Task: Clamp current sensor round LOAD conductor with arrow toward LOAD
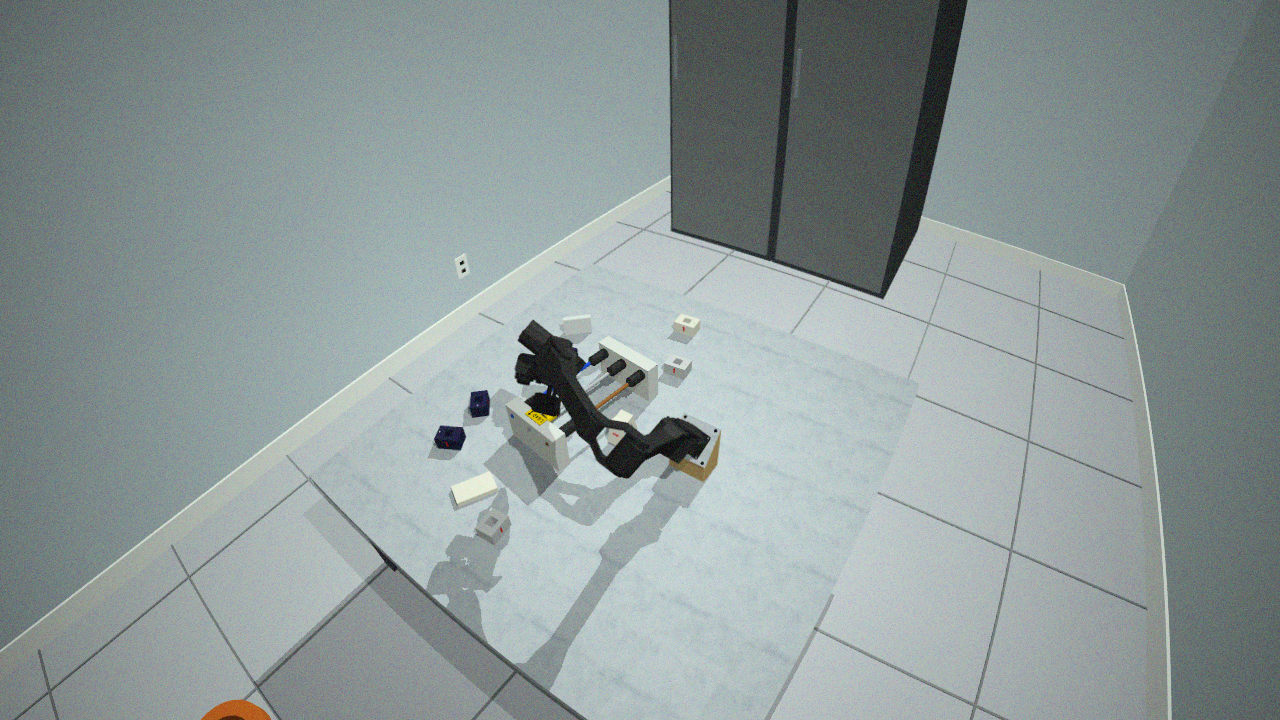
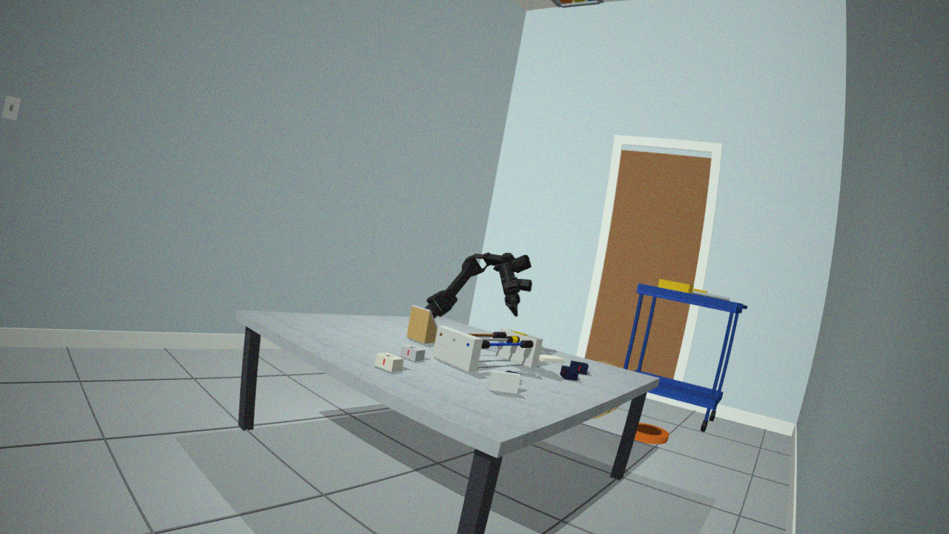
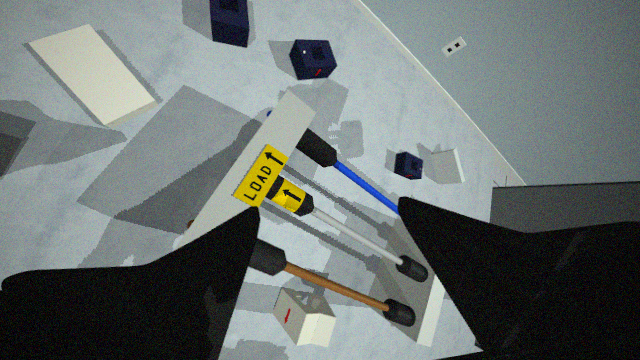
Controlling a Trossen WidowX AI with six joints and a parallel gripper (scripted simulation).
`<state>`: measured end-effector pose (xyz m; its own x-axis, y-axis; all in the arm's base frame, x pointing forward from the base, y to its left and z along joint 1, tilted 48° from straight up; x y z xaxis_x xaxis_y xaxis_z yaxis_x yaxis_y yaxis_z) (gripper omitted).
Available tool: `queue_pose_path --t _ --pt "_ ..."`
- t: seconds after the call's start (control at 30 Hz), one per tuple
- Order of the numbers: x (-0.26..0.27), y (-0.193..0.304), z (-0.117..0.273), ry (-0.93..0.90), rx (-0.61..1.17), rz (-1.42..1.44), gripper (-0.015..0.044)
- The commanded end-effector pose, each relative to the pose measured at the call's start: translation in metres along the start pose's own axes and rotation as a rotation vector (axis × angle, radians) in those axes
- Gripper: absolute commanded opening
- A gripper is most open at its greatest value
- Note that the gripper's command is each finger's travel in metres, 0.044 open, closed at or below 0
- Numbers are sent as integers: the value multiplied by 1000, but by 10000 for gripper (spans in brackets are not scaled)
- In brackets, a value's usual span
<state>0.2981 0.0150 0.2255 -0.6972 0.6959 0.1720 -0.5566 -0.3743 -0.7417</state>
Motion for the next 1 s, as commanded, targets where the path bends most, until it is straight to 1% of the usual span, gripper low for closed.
queue_pose_path --t 0.0,0.8,0.87,0.97 --pt "-5 0 -1 -366 -32 -197 440" --pt "-5 0 -1 -366 -32 -197 440" --pt "-8 9 -4 -361 -4 -218 440" --pt "-16 50 -13 -348 119 -311 440"
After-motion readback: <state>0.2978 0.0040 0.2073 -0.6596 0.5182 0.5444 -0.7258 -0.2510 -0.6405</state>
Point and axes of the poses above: the point midway between the two fingers, 35 mm back from their tips, its own z axis back along the fingers, its own x axis across the jaws, y = z × x, the point moved 6 cm from there along z, back along the fingers, and after that the axes turned 13 degrees about z, right-handed, at the moved point
